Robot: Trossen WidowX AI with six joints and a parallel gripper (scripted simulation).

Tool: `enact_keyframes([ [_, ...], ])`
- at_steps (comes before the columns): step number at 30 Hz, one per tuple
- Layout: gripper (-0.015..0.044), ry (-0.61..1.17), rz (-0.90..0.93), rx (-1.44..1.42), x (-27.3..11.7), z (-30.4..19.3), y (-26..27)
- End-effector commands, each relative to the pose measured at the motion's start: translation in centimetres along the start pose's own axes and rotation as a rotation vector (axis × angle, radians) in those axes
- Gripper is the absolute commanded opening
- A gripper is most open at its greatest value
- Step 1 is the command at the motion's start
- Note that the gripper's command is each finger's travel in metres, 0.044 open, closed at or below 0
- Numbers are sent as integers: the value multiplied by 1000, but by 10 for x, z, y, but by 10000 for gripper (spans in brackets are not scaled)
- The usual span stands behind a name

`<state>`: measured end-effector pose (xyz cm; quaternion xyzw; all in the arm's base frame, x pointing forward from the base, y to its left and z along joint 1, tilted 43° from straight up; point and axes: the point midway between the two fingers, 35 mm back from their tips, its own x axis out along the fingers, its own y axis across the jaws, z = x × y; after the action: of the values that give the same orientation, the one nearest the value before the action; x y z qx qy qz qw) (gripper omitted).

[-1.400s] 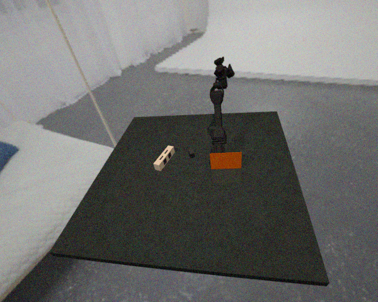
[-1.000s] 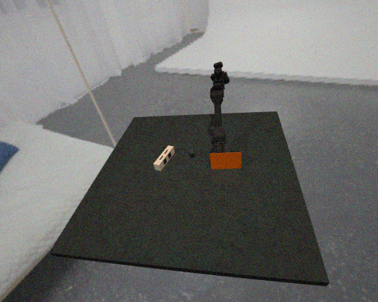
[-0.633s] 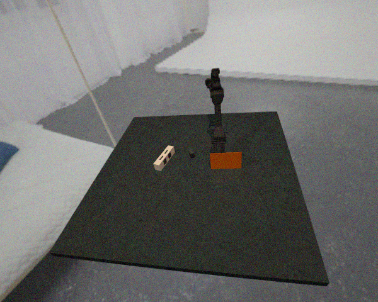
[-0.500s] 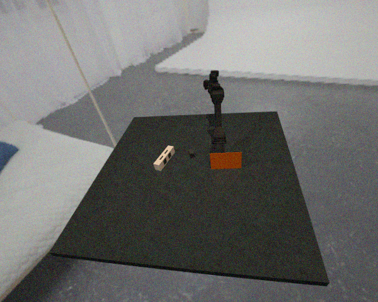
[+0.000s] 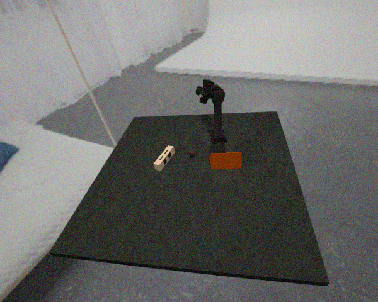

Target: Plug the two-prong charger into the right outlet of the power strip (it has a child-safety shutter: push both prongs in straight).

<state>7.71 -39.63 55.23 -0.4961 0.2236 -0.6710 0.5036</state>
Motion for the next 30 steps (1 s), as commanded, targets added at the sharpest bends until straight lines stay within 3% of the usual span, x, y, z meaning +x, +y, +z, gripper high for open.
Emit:
enact_keyframes([
  [1,440,3,69,81,-6,7,23],
  [15,440,52,363,366,-42,38,120],
  [30,440,188,651,598,-108,66,208],
])
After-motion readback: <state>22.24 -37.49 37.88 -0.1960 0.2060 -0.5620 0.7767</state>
